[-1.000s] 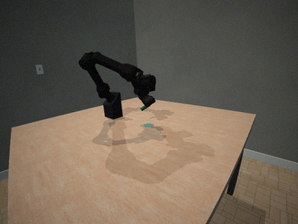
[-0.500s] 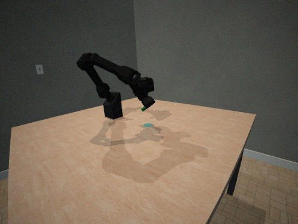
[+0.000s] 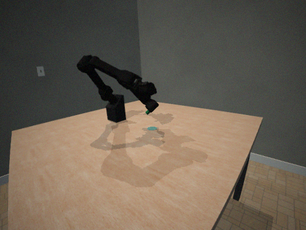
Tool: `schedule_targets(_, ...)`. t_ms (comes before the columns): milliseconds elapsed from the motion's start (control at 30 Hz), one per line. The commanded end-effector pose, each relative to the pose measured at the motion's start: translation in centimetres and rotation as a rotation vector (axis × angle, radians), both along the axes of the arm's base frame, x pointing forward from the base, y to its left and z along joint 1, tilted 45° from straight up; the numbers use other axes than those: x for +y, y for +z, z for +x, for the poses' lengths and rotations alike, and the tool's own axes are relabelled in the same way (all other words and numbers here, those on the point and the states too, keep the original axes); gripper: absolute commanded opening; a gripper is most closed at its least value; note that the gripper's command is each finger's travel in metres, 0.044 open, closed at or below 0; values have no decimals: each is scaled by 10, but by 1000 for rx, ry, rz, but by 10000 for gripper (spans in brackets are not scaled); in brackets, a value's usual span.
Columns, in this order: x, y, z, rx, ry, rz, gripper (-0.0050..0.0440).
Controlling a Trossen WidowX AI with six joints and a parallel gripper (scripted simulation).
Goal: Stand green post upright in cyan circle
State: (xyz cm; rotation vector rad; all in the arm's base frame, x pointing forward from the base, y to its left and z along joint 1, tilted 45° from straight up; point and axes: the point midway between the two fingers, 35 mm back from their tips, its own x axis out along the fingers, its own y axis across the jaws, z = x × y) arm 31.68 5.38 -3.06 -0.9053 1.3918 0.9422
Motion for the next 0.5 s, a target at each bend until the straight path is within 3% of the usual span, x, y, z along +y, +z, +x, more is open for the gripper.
schedule_targets(0,0,2,-1,-10,5,32,22)
schedule_targets(467,-1,4,-1,-44,23,124,22)
